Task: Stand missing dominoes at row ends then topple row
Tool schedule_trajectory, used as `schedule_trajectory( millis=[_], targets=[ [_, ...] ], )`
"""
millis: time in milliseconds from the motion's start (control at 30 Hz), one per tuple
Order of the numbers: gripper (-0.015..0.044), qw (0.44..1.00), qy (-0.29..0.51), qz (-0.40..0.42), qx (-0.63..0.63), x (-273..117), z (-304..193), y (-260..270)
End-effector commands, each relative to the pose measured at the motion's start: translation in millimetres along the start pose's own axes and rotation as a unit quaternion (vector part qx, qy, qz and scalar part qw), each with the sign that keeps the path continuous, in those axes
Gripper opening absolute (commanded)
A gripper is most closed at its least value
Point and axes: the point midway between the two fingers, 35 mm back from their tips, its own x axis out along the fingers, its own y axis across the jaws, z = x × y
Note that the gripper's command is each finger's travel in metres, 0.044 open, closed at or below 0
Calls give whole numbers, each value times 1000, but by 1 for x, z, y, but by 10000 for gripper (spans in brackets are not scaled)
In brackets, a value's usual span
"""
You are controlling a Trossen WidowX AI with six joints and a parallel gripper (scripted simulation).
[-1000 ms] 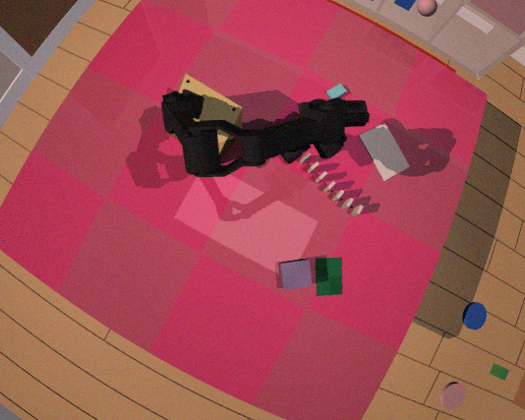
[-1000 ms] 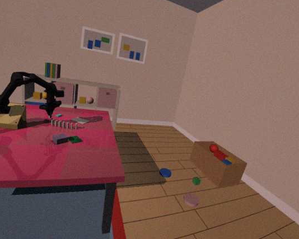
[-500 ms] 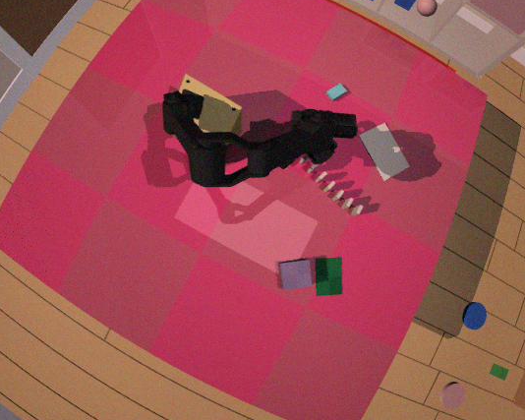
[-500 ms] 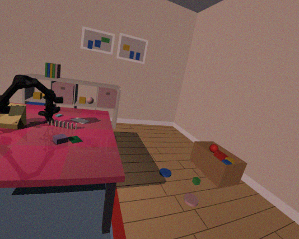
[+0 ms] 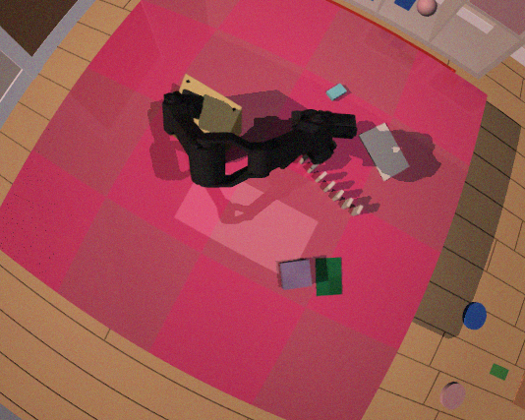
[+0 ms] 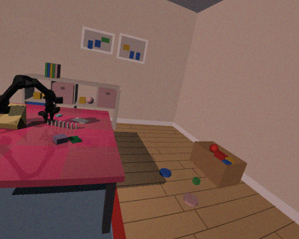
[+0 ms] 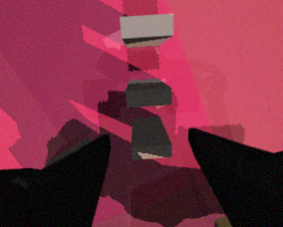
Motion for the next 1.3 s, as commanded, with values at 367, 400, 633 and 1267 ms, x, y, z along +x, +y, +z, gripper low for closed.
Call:
schedule_trajectory(
  millis=[367, 400, 633, 1267],
  targets=[
    [440, 1000, 1, 4, -1, -99, 3, 5],
    [440, 1000, 1, 4, -1, -111, 2, 4],
    [440, 1000, 1, 3, -1, -130, -1, 1],
    [440, 866, 1, 2, 500, -56, -19, 63]
  ],
)
